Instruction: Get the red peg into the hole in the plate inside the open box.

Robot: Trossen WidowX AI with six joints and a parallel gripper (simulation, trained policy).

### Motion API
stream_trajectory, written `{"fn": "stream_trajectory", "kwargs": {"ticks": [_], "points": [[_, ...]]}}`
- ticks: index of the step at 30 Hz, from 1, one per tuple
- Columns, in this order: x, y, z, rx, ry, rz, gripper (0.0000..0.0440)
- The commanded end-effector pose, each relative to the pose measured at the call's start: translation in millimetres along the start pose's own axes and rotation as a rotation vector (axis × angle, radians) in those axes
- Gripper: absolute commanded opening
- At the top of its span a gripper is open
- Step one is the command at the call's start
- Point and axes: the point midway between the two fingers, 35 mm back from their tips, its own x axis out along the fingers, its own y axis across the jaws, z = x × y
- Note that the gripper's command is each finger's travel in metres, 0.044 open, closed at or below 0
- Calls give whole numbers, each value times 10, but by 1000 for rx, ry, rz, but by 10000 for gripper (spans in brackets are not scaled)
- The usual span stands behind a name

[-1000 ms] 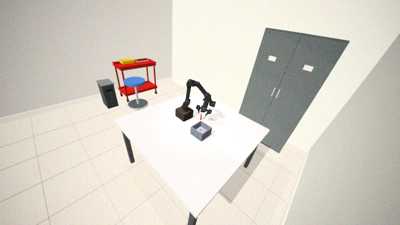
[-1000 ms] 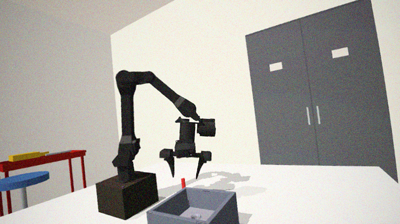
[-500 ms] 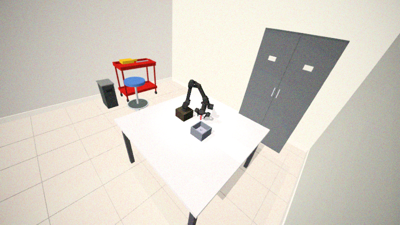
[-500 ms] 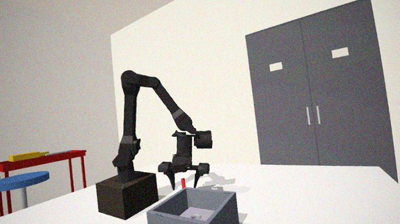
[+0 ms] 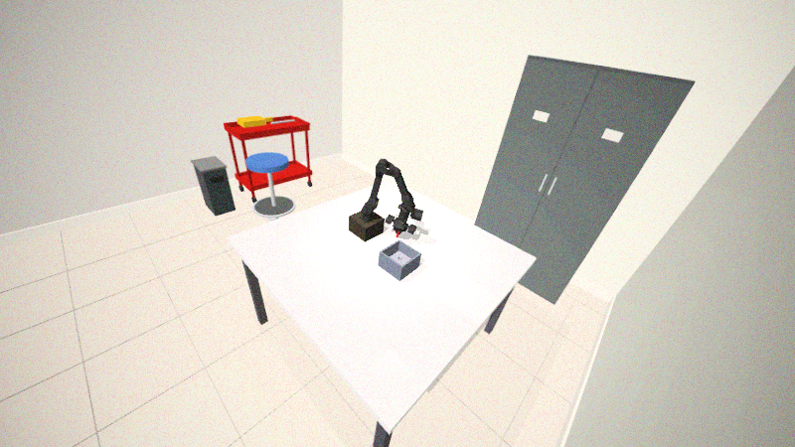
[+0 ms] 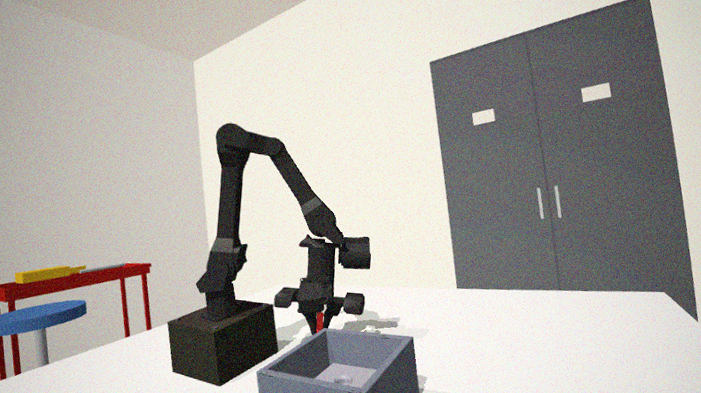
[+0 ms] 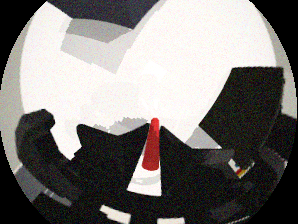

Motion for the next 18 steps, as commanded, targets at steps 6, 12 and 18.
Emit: {"fn": "stream_trajectory", "kwargs": {"ticks": [6,12,18], "points": [[-221,37,58,-62,-39,44,0],[-424,62,118,-111,-74,76,0],[-664,127,201,-162,-112,113,1]]}}
